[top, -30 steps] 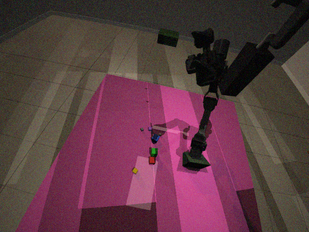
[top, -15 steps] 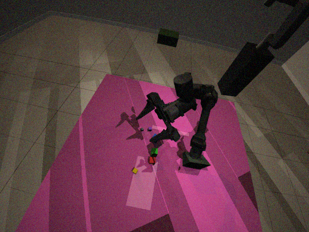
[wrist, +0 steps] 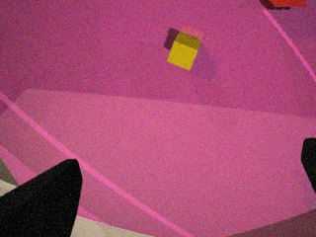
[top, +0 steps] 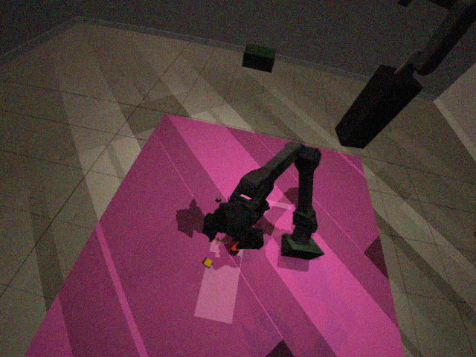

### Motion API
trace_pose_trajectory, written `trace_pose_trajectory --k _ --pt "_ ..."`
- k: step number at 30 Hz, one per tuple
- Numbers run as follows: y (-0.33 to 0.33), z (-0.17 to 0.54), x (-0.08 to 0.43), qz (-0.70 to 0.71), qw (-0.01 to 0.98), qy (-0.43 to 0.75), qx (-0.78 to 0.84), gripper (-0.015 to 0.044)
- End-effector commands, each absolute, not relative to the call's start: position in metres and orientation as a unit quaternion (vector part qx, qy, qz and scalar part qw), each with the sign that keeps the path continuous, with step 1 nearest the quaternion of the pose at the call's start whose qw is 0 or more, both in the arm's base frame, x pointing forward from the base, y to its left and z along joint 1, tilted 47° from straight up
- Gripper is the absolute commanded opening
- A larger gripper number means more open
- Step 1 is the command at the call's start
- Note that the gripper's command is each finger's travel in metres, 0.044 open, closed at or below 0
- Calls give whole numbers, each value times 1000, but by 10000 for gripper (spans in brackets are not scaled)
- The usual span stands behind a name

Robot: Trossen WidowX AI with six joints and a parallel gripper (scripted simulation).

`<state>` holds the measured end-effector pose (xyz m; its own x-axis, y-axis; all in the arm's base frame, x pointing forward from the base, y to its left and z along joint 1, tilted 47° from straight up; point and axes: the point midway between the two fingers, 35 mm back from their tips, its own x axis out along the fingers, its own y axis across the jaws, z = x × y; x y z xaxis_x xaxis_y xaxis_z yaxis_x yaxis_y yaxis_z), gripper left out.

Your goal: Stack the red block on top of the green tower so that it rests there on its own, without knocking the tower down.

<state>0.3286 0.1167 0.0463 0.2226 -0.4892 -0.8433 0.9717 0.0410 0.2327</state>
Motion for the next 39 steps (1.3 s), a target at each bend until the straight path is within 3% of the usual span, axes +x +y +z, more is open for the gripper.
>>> trace_pose_trajectory --k 1,7,39 --pt "85 21 308 -618 646 284 346 440" --pt "43 4 276 -690 620 280 248 440" --pt "-3 -48 268 -690 620 280 248 440"
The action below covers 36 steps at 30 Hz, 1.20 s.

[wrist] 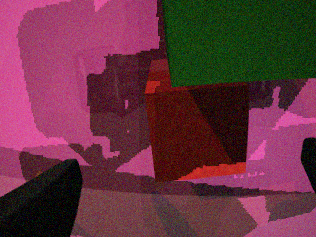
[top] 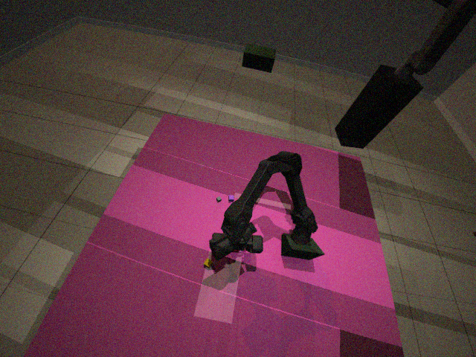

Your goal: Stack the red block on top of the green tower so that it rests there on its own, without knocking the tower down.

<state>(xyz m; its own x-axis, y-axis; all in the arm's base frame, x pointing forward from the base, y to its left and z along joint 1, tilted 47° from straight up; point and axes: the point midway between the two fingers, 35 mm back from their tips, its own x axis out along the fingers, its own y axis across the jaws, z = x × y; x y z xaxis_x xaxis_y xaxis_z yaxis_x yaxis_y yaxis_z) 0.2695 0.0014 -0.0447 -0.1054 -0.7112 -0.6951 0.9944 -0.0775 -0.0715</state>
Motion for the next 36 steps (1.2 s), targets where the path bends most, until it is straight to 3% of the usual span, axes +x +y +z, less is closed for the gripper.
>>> trace_pose_trajectory --k 1,32,36 --pt "-4 -50 268 -690 620 280 248 440" --pt "-22 -66 264 -690 620 279 247 440" --pt "-22 -66 264 -690 620 279 247 335"
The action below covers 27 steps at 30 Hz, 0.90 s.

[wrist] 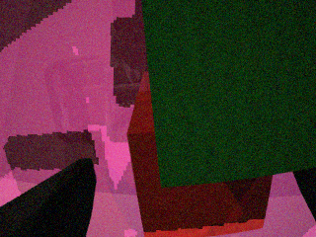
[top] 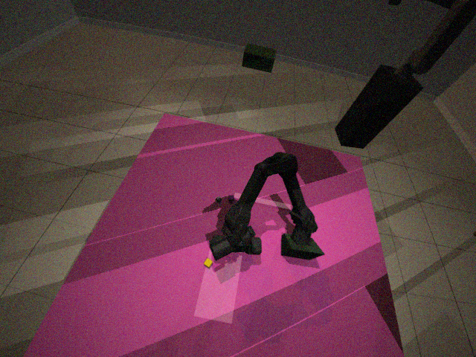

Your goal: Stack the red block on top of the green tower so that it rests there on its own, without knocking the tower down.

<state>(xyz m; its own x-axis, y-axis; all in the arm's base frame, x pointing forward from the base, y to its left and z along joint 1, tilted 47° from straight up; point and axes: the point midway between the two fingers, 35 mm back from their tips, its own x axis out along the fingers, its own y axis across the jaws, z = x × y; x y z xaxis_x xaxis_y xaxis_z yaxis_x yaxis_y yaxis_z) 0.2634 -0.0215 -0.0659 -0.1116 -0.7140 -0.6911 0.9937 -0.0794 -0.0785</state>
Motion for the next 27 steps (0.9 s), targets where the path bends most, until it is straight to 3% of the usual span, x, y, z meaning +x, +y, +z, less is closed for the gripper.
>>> trace_pose_trajectory --k 1,6,14,19,27 --pt "-22 -66 264 -690 620 279 247 309" --pt "-22 -66 264 -690 620 279 247 177" --pt "-22 -66 264 -690 620 279 247 124" --pt "-12 -57 266 -690 620 279 248 0" --pt "21 -26 270 -690 620 280 248 0"
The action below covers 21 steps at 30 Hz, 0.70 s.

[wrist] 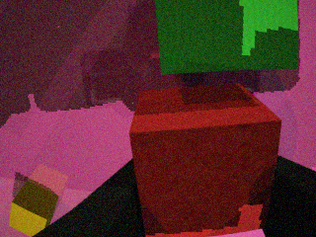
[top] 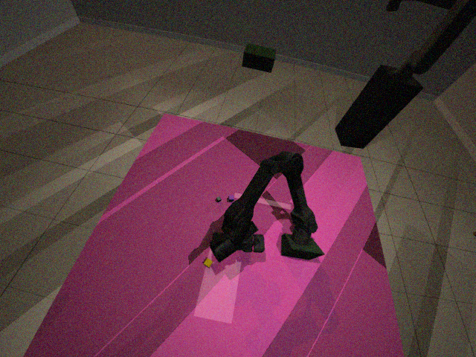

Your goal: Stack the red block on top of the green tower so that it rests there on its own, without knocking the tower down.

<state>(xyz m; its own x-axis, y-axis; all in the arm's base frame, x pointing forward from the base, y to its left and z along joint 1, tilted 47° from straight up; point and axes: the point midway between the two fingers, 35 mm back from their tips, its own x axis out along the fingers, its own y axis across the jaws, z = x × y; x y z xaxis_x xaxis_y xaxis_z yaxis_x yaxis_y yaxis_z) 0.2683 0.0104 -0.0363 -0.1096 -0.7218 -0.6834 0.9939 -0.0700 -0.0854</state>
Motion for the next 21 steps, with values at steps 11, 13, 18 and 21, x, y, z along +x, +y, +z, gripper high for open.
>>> trace_pose_trajectory --k 11,13,18,21 --pt "62 13 276 -690 619 281 248 0" --pt "64 15 276 -690 619 281 248 0" --pt "64 14 278 -690 619 281 248 0" --pt "59 21 277 -690 619 281 248 0"
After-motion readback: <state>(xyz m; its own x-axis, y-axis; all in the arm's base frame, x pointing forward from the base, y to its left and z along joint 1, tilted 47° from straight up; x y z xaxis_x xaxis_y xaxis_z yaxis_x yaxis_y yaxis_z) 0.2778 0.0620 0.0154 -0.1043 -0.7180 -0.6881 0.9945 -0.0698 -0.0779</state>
